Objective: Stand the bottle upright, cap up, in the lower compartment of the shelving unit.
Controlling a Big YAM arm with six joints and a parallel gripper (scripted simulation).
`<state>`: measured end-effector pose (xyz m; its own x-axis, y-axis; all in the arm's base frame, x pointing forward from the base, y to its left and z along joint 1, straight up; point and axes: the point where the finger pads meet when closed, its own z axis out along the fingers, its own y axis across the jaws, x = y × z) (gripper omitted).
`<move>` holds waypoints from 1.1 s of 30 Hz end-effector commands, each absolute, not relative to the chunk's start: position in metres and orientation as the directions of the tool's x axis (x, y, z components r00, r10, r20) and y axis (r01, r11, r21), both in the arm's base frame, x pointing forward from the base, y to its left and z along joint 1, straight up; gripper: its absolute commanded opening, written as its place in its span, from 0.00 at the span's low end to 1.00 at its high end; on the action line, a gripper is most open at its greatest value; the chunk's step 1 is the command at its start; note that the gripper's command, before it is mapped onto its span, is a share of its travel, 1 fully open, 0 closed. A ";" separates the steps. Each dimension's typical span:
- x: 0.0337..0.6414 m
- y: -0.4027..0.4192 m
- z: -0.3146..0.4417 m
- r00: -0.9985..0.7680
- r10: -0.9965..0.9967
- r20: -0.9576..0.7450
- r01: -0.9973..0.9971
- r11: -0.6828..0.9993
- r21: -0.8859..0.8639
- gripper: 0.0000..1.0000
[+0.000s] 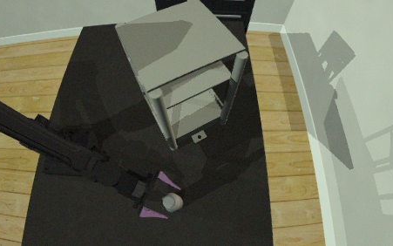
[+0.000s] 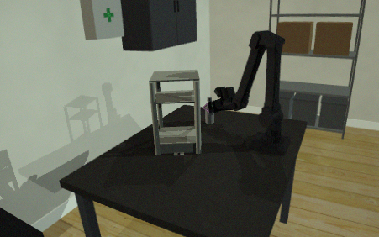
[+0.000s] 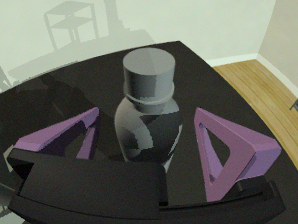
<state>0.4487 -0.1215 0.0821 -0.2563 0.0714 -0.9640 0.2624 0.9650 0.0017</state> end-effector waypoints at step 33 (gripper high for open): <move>0.450 -0.126 0.083 -0.240 0.059 -0.969 0.267 0.964 -0.008 0.88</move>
